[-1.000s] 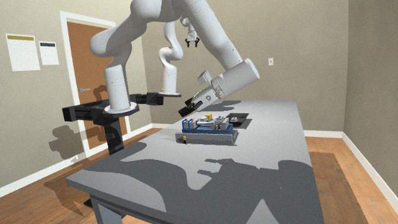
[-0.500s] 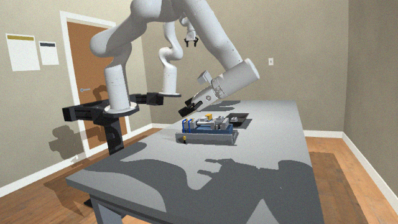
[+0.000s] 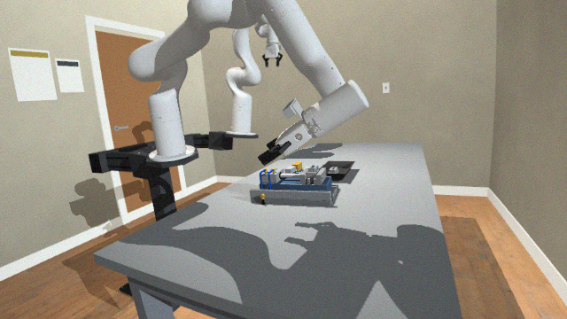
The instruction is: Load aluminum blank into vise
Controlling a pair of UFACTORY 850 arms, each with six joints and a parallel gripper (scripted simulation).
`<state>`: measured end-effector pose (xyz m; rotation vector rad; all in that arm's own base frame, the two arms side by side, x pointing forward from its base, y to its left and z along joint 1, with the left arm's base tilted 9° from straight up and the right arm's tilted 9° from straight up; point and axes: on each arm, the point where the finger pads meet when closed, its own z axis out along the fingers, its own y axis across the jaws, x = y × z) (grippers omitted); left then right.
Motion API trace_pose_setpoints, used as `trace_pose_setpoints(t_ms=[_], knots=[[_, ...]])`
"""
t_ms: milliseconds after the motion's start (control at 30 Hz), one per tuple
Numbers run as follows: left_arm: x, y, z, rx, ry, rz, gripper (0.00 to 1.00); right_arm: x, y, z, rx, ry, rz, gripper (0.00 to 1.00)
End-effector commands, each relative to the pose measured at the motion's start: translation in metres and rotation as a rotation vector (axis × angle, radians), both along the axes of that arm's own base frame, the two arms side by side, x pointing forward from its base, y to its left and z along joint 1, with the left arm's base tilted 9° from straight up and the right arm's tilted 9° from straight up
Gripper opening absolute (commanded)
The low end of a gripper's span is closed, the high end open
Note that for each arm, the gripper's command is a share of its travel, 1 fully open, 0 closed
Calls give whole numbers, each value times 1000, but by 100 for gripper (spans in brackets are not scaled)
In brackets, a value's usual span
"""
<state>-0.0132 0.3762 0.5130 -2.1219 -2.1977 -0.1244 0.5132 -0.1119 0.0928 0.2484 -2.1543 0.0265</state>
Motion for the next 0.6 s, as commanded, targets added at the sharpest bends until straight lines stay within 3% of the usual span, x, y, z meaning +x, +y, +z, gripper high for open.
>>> trace_pose_setpoints(t_ms=[0,567], knots=[[0,0,1,2,0,0,100,1,34,-4,-3,-70,-4,100],[0,0,1,2,0,0,100,-5,169,-23,-12,-333,-24,100]])
